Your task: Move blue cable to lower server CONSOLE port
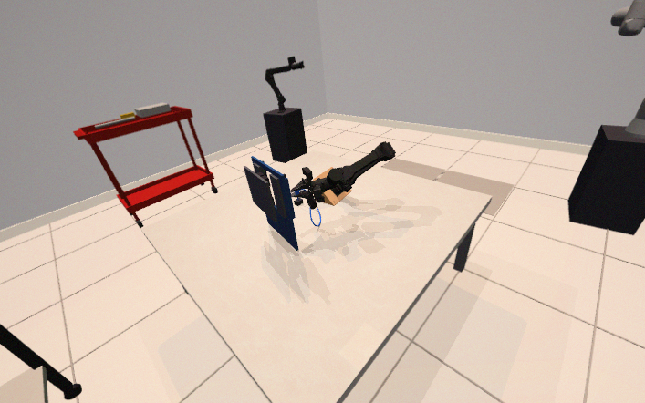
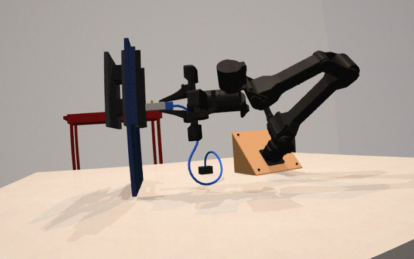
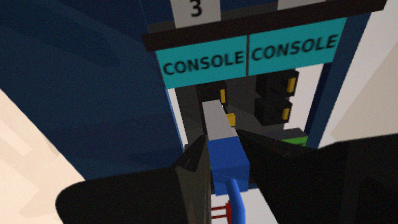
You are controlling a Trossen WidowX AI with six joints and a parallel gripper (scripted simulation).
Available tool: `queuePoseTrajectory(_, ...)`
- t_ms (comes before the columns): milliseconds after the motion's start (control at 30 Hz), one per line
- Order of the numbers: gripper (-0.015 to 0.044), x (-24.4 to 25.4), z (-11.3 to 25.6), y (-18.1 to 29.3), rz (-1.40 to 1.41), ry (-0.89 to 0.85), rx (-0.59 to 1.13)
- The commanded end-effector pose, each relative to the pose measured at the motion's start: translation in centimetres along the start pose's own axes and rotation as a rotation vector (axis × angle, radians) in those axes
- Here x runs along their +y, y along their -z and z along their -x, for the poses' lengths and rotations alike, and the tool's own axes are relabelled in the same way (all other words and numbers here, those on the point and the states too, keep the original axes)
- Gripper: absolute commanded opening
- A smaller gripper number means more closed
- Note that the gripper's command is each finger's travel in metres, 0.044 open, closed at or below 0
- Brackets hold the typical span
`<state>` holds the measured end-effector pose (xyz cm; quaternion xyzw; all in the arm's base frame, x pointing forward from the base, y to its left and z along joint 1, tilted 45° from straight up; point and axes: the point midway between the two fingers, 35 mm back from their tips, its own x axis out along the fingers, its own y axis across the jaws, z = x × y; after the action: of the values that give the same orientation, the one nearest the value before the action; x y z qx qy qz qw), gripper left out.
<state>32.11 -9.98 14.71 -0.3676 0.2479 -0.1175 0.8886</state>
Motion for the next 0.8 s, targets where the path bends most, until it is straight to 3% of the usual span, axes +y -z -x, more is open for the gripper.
queuePoseTrajectory(0, 0.0, 0.2, 0.0, 0.2, -0.004, 0.005, 0.01)
queuePoseTrajectory(767, 0.0, -0.1, -1.1, -0.2, -0.009, 0.01, 0.071)
